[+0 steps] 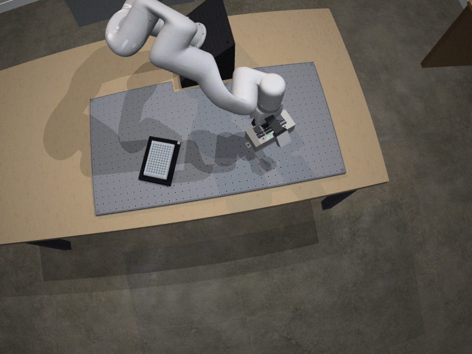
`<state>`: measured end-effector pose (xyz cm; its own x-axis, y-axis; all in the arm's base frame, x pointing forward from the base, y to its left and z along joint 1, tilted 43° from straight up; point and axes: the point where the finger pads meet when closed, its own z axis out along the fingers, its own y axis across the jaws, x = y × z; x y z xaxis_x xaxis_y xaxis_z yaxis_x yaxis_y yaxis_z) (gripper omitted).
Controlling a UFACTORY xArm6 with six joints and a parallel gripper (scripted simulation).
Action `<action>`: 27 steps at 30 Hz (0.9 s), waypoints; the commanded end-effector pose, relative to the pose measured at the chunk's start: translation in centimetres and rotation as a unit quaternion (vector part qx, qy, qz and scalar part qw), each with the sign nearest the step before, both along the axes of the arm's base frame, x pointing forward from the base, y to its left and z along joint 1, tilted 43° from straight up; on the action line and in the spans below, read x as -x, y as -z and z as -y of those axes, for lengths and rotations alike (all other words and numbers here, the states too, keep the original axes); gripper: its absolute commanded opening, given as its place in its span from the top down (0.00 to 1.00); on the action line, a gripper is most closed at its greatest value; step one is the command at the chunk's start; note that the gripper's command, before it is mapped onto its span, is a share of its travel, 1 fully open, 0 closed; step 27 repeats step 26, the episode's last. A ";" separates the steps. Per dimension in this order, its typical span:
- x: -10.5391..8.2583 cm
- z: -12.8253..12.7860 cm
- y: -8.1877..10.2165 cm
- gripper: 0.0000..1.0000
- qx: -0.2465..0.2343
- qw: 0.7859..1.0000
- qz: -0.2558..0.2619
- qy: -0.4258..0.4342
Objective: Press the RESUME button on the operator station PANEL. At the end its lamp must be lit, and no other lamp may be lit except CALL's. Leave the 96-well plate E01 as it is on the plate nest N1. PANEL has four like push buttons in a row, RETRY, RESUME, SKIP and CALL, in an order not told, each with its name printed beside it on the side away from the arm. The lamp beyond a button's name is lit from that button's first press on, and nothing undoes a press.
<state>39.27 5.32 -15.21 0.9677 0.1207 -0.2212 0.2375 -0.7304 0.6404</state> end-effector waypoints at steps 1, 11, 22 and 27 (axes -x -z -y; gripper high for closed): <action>-0.1 -0.1 0.0 1.00 -0.001 1.000 0.001 -0.001; -0.1 -0.1 0.0 1.00 -0.001 1.000 0.001 -0.001; -0.2 -0.4 -0.4 1.00 -0.001 1.000 0.001 -0.001; -0.2 -0.4 -0.4 1.00 -0.001 1.000 0.001 -0.001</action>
